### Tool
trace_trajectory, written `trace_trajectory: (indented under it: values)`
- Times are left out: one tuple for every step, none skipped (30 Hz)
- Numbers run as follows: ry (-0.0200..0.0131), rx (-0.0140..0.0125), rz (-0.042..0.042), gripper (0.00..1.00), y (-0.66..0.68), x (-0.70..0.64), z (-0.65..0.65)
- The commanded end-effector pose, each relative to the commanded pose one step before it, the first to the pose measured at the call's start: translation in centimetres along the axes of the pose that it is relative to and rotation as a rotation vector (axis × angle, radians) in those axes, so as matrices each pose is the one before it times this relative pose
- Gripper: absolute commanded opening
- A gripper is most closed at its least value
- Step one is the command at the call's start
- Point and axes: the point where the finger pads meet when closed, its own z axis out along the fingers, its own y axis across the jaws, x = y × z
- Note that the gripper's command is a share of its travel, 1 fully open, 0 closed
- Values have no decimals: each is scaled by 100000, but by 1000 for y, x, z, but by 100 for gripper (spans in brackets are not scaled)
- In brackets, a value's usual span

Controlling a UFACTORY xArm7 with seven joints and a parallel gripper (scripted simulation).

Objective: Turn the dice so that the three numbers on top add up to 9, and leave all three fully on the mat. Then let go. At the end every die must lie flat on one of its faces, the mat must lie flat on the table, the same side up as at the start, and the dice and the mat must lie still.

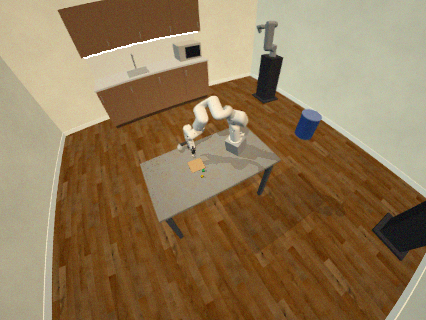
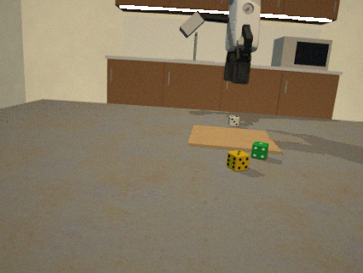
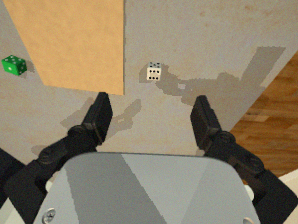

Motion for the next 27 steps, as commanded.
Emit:
trace_trajectory:
  values:
    - [-703, -199, 4714, 100, 59, 126, -30]
    - [2, 4, 163, 100, -1, 1, 3]
    - [1, 1, 62, 100, 0, 0, 1]
    - [0, 0, 9, 100, 0, 0, 0]
    - [0, 0, 0, 36, 0, 0, 0]
    - [0, 0, 0, 36, 0, 0, 0]
    - [0, 0, 0, 36, 0, 0, 0]
    - [0, 0, 0, 36, 0, 0, 0]
    - [0, 0, 0, 36, 0, 0, 0]
    - [0, 0, 0, 36, 0, 0, 0]
    - [0, 0, 0, 36, 0, 0, 0]
    - [0, 0, 0, 36, 0, 0, 0]
    - [0, 0, 0, 36, 0, 0, 0]
    - [0, 0, 0, 36, 0, 0, 0]
    - [0, 0, 0, 36, 0, 0, 0]
    - [0, 0, 0, 36, 0, 0, 0]
    - [0, 0, 0, 36, 0, 0, 0]
    - [0, 0, 0, 36, 0, 0, 0]
    - [0, 0, 0, 36, 0, 0, 0]
    - [0, 0, 0, 36, 0, 0, 0]
    - [0, 0, 0, 36, 0, 0, 0]
    - [0, 0, 0, 36, 0, 0, 0]
    - [0, 0, 0, 36, 0, 0, 0]
    - [0, 0, 0, 36, 0, 0, 0]
    - [0, 0, 0, 36, 0, 0, 0]
    - [0, 0, 0, 36, 0, 0, 0]
    - [0, 0, 0, 36, 0, 0, 0]
